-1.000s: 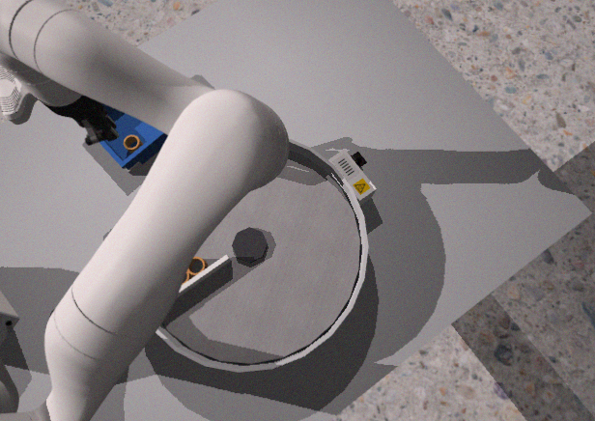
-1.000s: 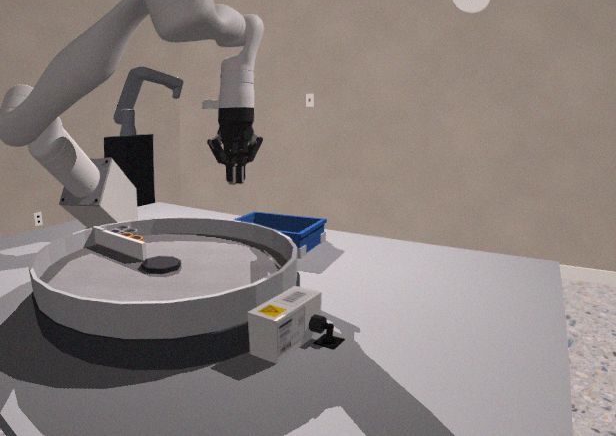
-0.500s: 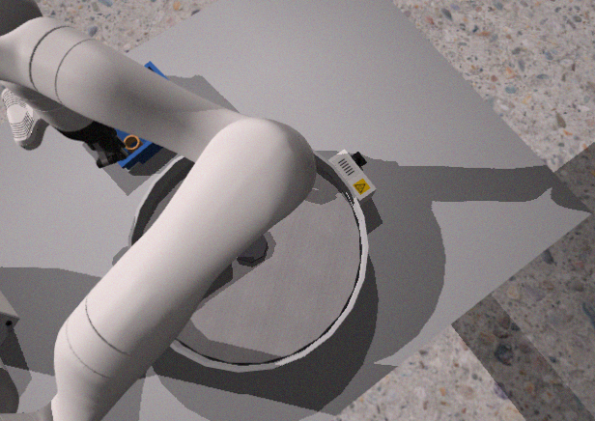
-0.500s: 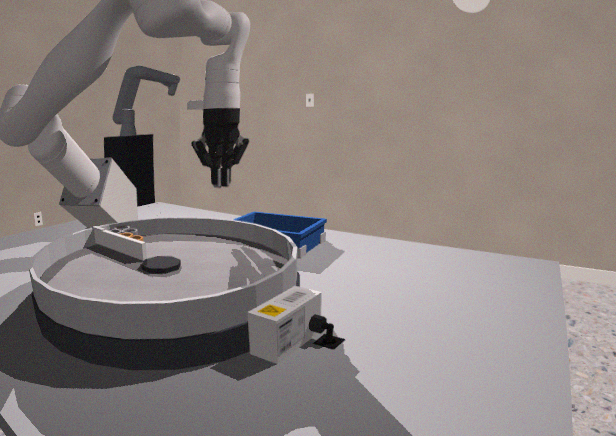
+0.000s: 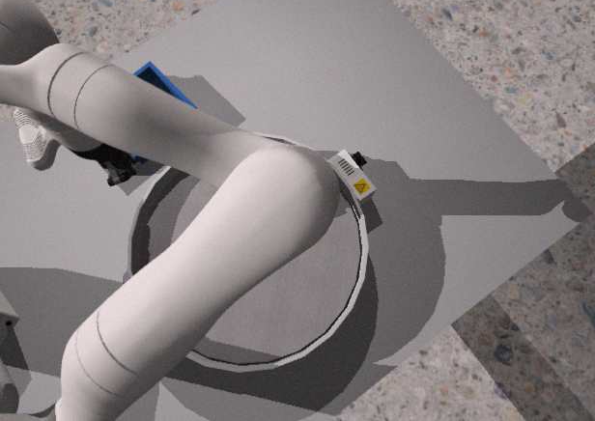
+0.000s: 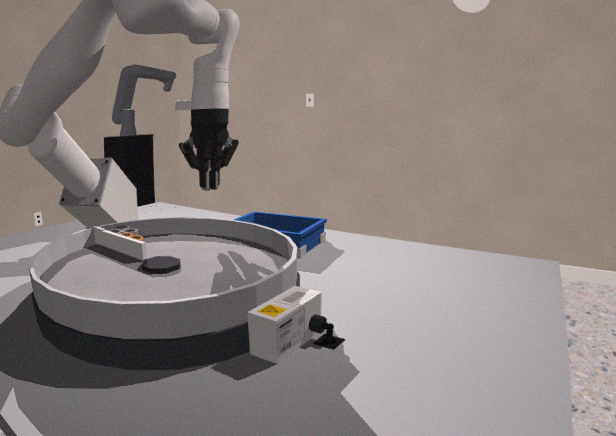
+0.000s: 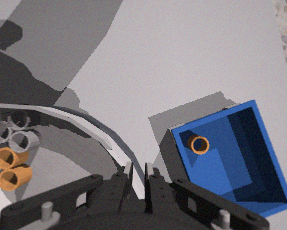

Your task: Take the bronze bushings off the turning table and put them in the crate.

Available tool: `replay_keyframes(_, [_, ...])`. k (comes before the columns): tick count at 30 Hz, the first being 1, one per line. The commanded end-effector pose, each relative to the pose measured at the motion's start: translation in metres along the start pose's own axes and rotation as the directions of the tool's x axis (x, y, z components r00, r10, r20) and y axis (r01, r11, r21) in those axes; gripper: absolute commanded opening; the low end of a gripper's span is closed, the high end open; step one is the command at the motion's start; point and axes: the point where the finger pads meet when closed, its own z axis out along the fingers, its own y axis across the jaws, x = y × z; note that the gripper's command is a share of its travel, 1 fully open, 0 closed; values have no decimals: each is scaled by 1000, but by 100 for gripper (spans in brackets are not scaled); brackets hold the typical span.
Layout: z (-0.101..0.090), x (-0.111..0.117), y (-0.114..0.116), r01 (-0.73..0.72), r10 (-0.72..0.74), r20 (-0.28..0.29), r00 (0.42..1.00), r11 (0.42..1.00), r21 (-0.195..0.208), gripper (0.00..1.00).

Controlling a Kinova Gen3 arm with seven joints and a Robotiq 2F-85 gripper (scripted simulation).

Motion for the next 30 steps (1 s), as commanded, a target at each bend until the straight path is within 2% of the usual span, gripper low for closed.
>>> replay_keyframes(1, [1,-13,-29,-14,14,8,1000,1000,-2,14])
replay_keyframes(13, [1,-13,-29,-14,14,8,1000,1000,-2,14])
replay_keyframes(18, [3,-22,-78,-12,12,8,1000,1000,-2,14])
replay_keyframes(30, [3,-22,-78,-12,12,8,1000,1000,-2,14])
